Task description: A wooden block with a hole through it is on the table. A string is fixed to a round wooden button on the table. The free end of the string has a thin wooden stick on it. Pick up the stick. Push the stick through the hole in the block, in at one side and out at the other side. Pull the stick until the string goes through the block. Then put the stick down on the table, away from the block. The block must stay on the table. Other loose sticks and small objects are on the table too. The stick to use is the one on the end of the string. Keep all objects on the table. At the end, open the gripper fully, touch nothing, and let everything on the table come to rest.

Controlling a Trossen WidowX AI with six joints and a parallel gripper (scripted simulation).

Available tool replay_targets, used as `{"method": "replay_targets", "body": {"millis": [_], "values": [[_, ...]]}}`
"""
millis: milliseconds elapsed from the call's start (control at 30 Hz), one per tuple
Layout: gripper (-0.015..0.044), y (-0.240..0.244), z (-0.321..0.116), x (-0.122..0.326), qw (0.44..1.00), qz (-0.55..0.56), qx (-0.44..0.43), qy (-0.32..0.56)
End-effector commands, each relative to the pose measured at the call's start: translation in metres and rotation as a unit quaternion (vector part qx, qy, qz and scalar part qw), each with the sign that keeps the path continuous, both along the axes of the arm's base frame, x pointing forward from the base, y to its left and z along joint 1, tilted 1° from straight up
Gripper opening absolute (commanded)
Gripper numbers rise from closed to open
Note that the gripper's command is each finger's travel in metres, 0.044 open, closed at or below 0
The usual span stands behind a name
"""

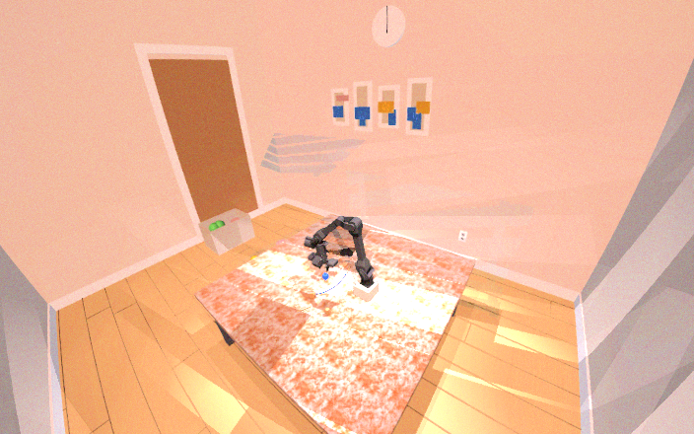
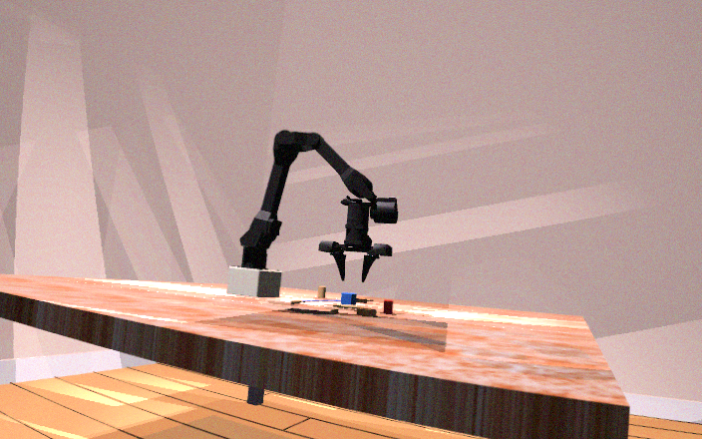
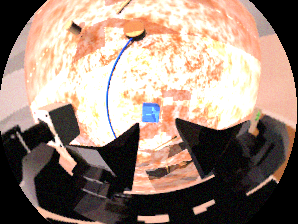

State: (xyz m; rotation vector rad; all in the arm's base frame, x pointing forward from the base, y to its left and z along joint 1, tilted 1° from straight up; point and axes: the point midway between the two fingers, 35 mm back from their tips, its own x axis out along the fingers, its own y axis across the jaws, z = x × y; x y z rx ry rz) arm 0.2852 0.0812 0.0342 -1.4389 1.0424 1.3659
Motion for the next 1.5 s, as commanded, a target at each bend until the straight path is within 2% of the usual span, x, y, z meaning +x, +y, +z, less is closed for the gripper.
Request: {"method": "replay_targets", "body": {"millis": [0,67,367,400,1067,1367,1433,1467], "values": [[0.0241,0.0000,0.0000,0.0000,1.000,0.000,0.000,0.000],[0.0241,0.0000,0.0000,0.0000,1.000,0.000,0.000,0.000],[0.0005,0.0000,0.0000,0.0000,1.000,0.000,0.000,0.000],[0.0000,0.0000,0.0000,0.0000,1.000,0.000,0.000,0.000],[0.0000,0.0000,0.0000,0.0000,1.000,0.000,0.000,0.000],[0.0236,0.0000,0.0000,0.0000,1.000,0.000,0.000,0.000],[0.0241,0.0000,0.0000,0.0000,1.000,0.000,0.000,0.000],[0.0215,0.0000,0.0000,0.0000,1.000,0.000,0.000,0.000]]}}
